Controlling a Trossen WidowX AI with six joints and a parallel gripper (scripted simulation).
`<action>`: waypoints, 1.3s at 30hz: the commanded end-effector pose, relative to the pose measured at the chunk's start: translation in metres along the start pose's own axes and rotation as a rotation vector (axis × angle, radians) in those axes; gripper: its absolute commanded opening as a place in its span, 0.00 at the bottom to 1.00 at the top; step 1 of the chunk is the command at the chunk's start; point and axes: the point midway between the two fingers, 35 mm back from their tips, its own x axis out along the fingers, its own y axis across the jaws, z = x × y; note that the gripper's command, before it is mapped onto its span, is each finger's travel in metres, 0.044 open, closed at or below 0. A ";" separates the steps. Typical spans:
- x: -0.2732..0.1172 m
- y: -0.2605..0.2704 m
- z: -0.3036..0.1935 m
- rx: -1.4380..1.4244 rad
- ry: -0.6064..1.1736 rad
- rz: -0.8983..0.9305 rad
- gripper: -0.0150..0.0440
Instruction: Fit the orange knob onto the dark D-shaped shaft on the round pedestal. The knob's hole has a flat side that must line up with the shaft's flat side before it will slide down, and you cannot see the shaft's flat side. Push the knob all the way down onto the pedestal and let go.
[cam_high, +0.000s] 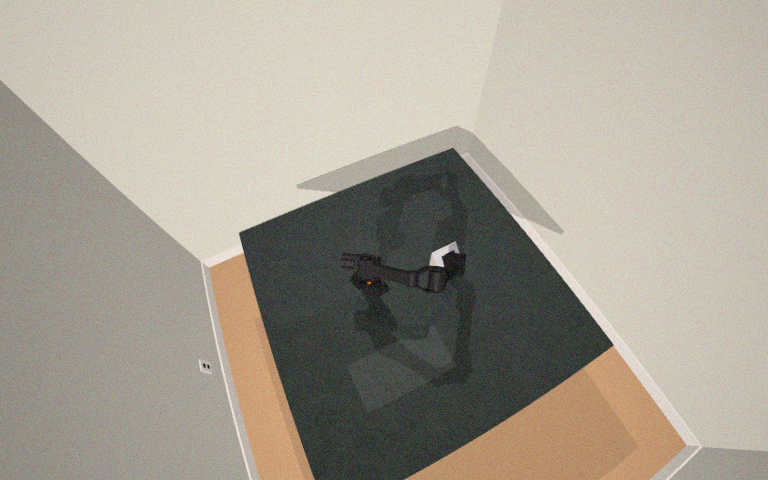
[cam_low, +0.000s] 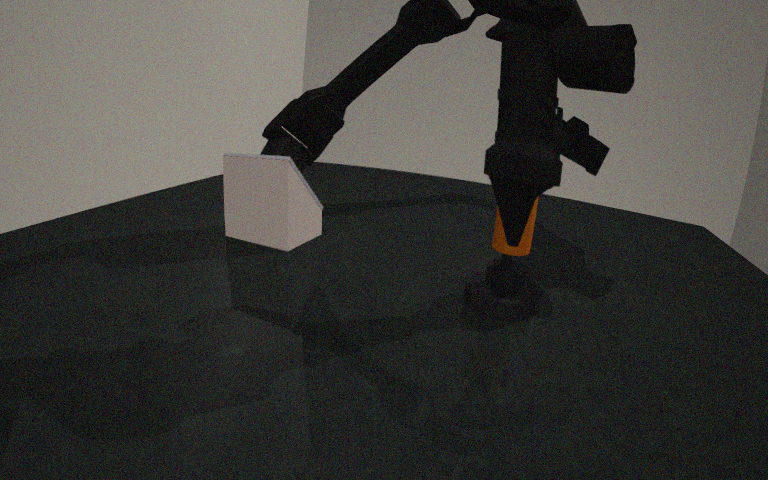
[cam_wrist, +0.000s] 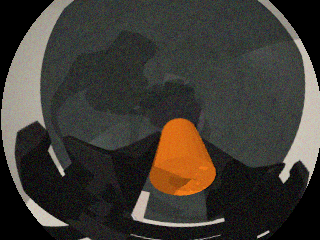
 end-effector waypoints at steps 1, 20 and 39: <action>0.001 0.000 0.000 0.000 -0.002 0.003 0.25; 0.004 0.000 0.000 0.000 -0.002 0.004 0.25; 0.005 0.000 0.000 -0.010 -0.002 0.004 0.25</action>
